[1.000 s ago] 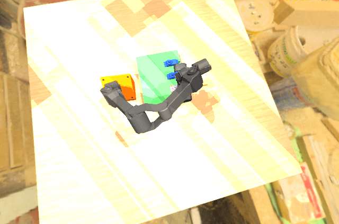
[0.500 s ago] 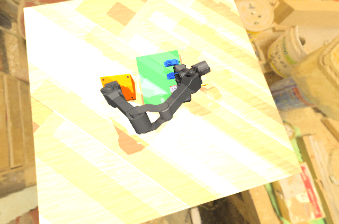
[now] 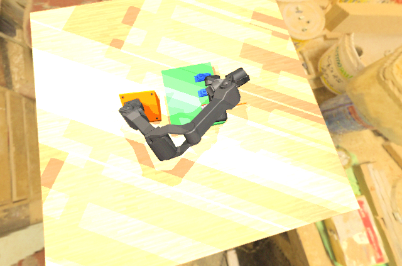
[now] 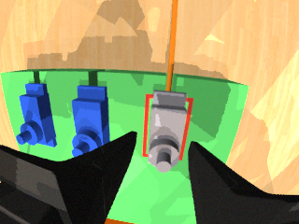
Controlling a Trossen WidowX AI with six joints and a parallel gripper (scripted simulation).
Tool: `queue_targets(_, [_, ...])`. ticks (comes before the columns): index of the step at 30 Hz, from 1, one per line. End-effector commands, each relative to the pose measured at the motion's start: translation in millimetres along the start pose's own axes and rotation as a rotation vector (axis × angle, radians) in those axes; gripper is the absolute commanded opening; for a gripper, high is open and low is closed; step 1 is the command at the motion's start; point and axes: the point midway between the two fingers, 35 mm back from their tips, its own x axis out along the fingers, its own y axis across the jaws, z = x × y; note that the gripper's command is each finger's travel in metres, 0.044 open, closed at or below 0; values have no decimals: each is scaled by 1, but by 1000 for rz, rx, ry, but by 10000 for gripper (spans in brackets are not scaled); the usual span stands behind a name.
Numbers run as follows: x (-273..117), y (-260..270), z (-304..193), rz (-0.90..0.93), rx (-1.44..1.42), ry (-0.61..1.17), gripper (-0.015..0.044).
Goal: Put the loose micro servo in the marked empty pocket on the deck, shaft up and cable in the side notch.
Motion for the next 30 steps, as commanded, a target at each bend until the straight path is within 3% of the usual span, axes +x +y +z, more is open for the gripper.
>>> queue_targets(1, [-5,0,-6,2,0,2,240])
queue_targets(9, [-63,-8,-95,10,5,9,440])
queue_targets(16, [-71,-10,-103,6,-7,9,440])
queue_targets(22, [-106,-5,-98,-6,-92,6,440])
queue_targets(30, [-107,-5,-98,-7,-96,6,440])
